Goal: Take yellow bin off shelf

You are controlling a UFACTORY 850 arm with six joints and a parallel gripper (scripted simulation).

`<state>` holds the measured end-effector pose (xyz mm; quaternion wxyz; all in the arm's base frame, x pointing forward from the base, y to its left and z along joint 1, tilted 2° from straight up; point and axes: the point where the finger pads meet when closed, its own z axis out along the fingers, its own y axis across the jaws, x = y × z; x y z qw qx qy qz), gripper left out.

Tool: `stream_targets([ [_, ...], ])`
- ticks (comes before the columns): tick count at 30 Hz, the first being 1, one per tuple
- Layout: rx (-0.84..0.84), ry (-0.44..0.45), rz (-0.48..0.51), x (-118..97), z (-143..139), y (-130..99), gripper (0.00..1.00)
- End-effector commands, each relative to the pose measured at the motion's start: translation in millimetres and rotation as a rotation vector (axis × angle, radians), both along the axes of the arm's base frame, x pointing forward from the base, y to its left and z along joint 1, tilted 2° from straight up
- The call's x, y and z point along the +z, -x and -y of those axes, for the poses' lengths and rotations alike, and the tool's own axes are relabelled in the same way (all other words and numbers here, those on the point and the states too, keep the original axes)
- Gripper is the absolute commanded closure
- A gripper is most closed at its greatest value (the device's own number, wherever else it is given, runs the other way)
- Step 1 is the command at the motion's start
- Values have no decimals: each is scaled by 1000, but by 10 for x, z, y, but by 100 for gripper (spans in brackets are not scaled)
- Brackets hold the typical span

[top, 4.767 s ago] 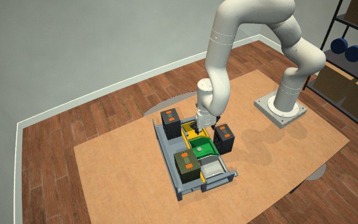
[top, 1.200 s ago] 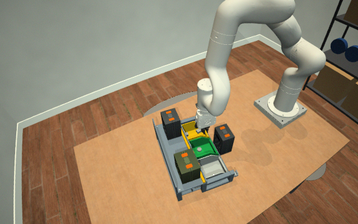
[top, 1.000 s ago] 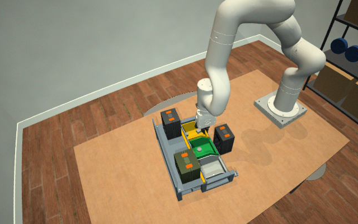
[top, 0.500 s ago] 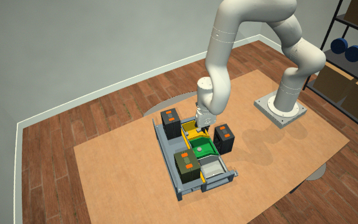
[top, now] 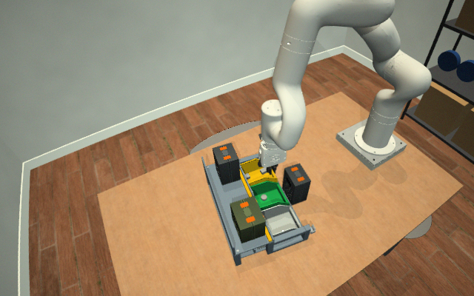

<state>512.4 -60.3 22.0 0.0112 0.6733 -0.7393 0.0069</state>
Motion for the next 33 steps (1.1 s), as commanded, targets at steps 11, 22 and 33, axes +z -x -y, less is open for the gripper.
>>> stream_targets([
  [11,0,0,2,127,-2,-11,100],
  [22,0,0,2,127,-13,109,100],
  [33,0,0,2,127,-30,288,100],
])
